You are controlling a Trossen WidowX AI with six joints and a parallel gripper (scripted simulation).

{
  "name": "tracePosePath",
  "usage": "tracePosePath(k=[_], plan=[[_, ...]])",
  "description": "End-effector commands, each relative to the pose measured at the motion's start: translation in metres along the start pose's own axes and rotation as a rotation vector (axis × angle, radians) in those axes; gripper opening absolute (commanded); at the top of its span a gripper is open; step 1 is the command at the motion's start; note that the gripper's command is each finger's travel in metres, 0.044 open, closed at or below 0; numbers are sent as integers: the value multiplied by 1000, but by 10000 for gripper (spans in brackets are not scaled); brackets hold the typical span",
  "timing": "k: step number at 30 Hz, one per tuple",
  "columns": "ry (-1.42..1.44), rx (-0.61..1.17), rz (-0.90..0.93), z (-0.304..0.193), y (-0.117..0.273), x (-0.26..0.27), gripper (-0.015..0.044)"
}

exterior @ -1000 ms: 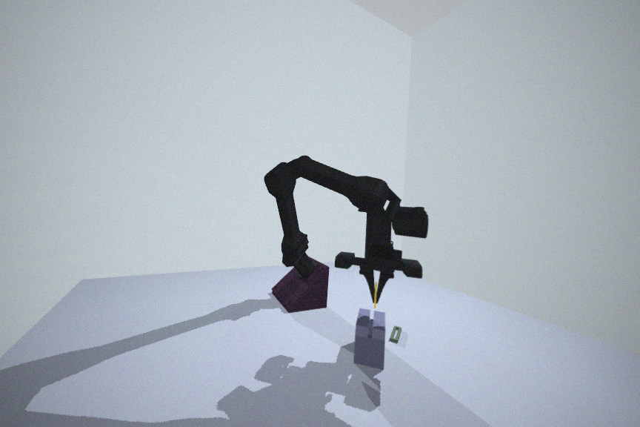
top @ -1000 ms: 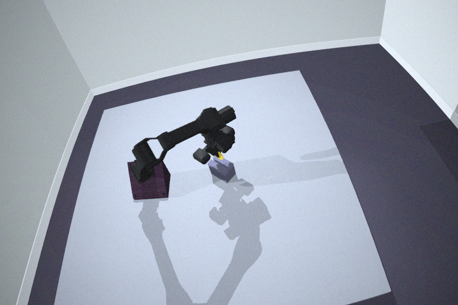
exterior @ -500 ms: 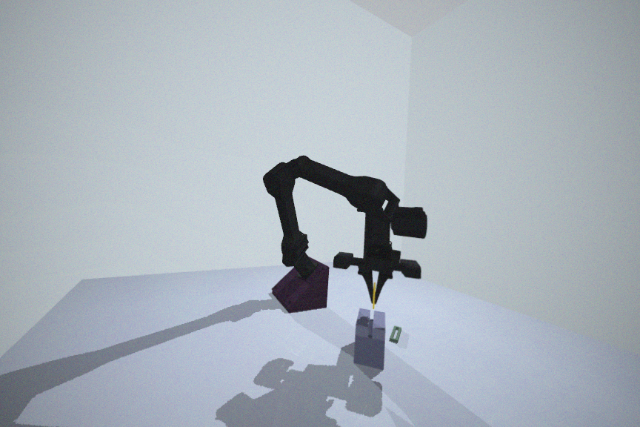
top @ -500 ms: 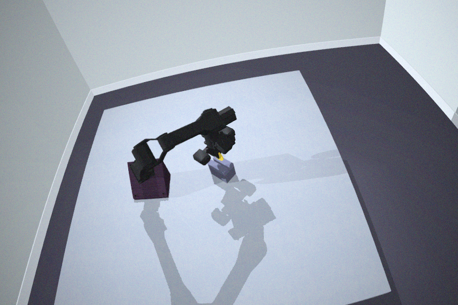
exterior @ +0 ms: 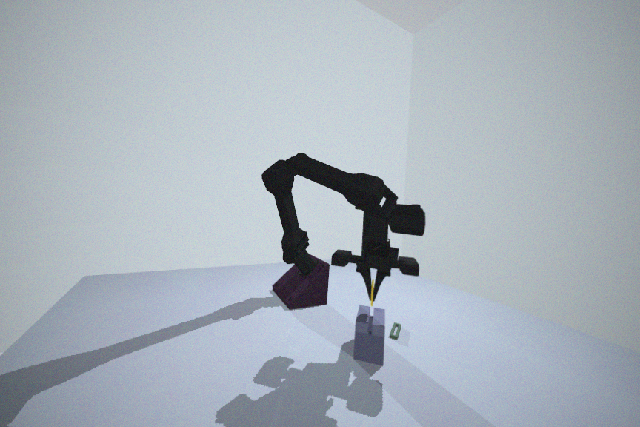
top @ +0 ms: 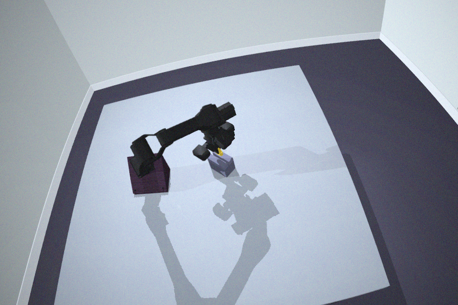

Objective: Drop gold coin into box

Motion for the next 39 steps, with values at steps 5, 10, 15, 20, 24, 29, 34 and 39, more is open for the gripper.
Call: tracePosePath(k=[5,10,15,20,24,29,34,39], plan=[[-2,0,0,0,0,0,0],[0,-1,0,0,-3,0,0],[8,0,0,-1,-5,-1,0],[11,0,0,-2,-7,-2,0],[8,-1,0,-1,-8,-2,0],[7,-1,0,-1,-10,-1,0],[6,-1,0,0,-13,-1,0],[7,-1,0,-1,-15,-2,0]])
Point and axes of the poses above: the point midway between the two fingers, 35 mm back from their tips, its own y axis back along the fingers, its own x axis across the jaws, z = x × y, the point moved 1 cm from there along y, back along the fingers, and after that the axes turned 2 degrees about -y, right-handed, at the moved point
